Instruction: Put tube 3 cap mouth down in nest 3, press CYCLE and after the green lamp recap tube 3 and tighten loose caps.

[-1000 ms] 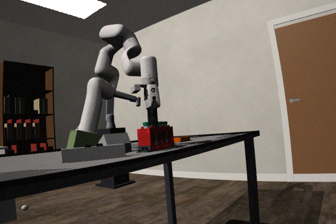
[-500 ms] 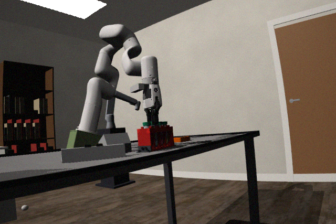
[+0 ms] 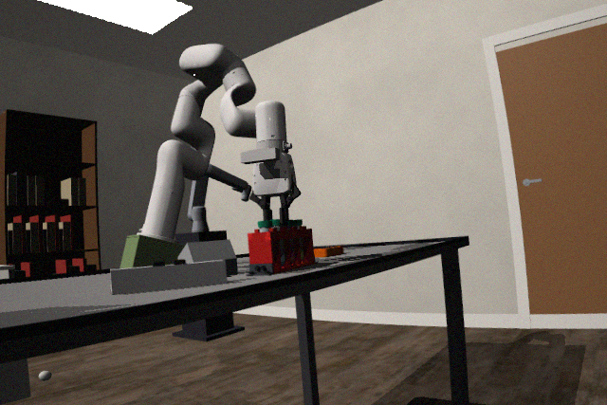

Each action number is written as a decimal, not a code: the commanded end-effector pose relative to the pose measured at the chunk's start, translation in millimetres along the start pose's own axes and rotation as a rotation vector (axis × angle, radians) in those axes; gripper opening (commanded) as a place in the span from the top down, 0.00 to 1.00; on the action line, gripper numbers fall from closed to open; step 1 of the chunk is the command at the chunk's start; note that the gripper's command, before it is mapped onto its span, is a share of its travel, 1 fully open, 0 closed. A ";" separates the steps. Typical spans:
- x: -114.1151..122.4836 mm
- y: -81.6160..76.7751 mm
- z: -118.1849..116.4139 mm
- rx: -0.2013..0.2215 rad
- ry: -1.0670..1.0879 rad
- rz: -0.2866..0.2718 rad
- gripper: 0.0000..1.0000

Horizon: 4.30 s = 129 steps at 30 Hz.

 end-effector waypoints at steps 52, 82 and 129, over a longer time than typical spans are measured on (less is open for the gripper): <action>-2.2 -1.5 -0.3 -0.011 0.453 -0.029 0.54; -2.0 -1.5 -0.5 -0.004 0.856 -0.028 1.00; -2.0 -1.9 -0.5 -0.023 -0.714 -0.017 0.54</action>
Point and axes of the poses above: the point where the finger pads meet when closed, its own y axis out along the fingers, its own z axis across the jaws, x = y × z, the point moved 5 cm from there along -y, back along the fingers, and after that the axes turned 1 degree about y, right-handed, at the moved point
